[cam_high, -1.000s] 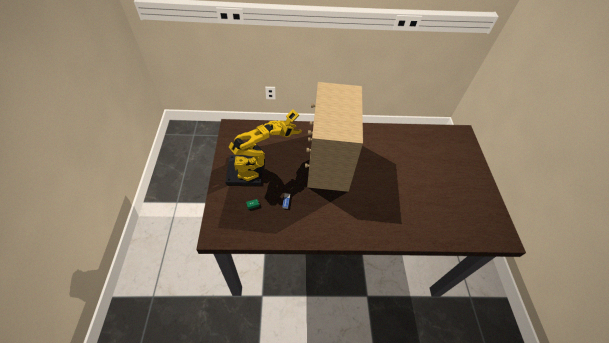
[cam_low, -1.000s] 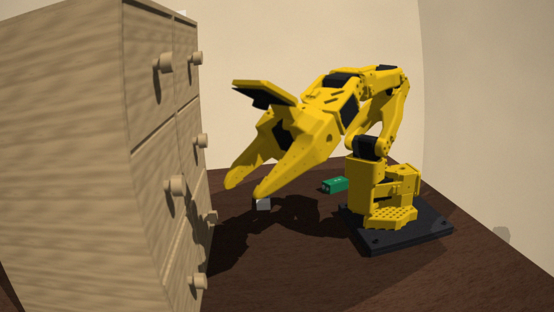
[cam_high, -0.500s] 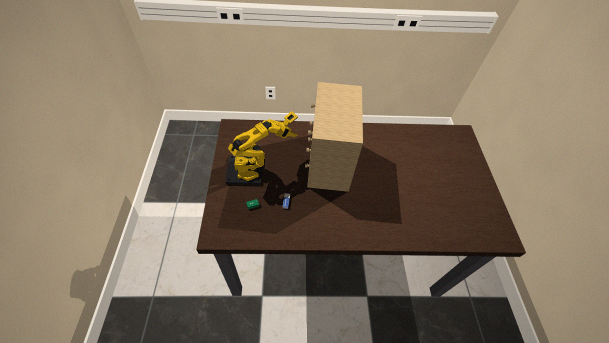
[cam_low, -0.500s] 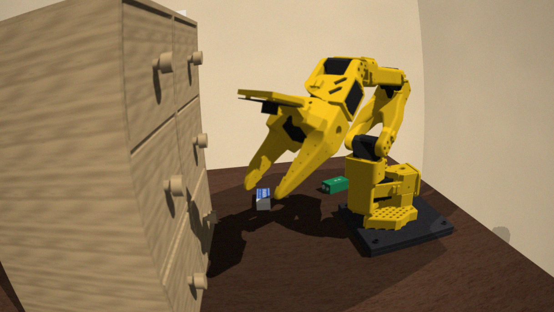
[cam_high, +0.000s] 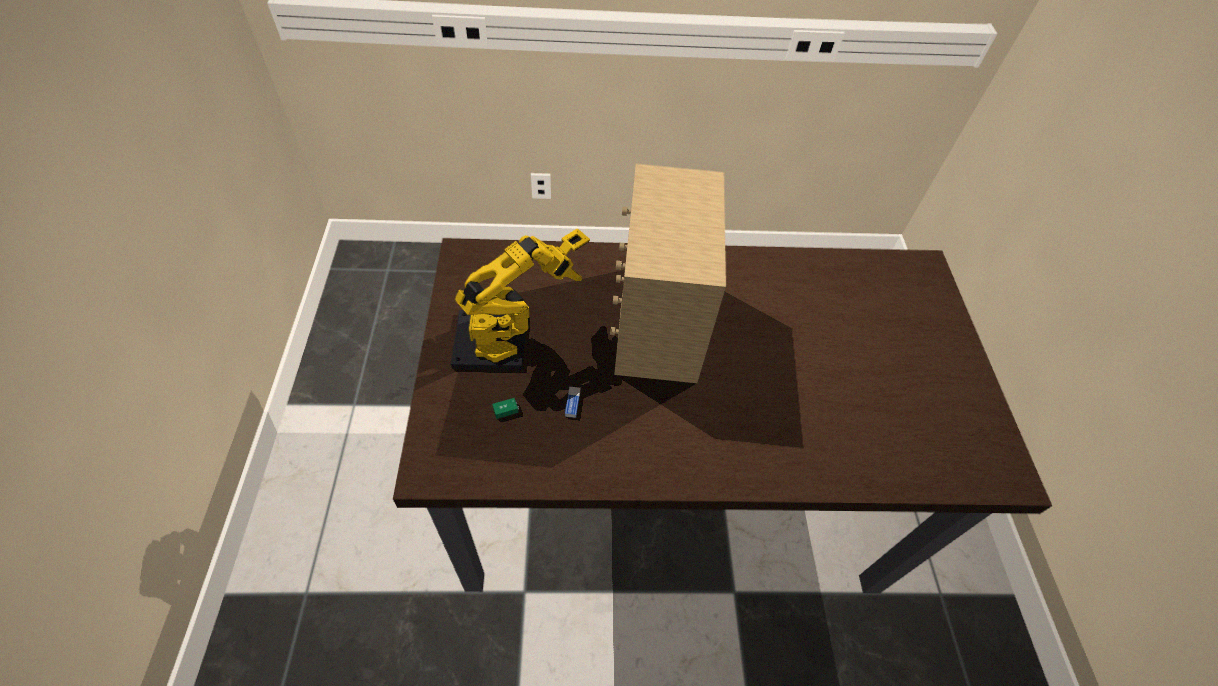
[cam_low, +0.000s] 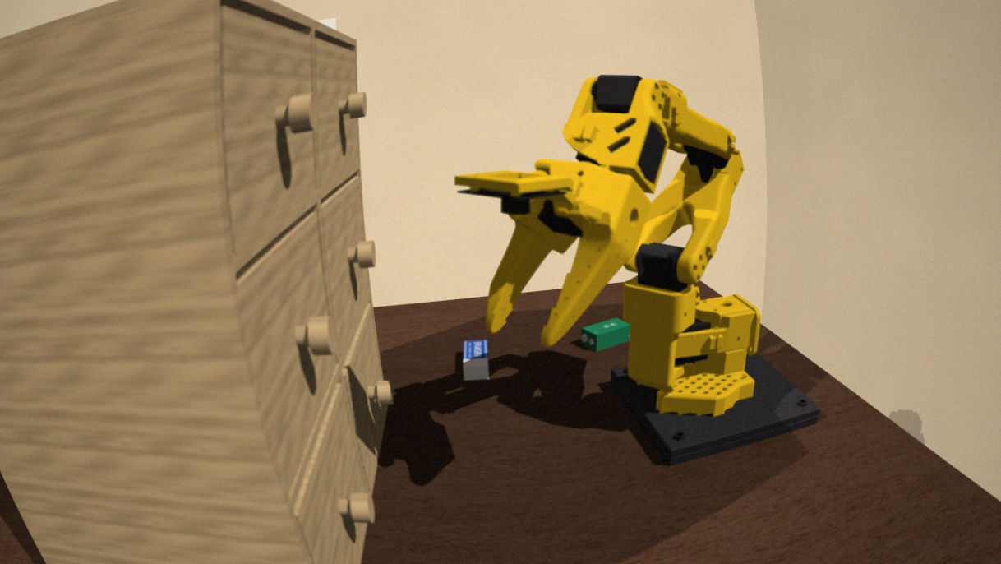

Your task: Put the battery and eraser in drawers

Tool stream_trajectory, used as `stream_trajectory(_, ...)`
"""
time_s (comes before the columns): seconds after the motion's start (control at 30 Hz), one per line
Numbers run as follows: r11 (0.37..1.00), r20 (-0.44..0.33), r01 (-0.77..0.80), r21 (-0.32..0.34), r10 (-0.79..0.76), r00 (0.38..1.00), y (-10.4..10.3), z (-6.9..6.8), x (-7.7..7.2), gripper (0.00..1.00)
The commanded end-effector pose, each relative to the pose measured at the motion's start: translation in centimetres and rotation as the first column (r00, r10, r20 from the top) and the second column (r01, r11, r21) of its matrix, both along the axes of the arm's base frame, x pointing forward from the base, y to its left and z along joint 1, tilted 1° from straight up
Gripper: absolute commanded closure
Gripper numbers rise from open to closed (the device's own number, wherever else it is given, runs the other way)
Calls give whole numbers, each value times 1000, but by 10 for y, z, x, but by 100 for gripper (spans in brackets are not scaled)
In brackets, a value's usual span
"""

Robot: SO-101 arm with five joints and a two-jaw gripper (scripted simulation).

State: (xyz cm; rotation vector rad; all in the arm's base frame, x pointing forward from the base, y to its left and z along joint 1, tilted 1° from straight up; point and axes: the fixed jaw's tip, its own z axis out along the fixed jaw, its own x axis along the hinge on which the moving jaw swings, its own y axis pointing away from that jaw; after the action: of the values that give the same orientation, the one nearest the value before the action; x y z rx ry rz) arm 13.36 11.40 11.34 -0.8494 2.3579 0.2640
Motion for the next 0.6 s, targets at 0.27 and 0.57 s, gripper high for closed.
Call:
stream_trajectory(0.27,997,-92,-7,-82,-1,996,-18,2,-20,79)
stream_trajectory(0.57,997,-92,-7,-82,-1,996,-18,2,-20,79)
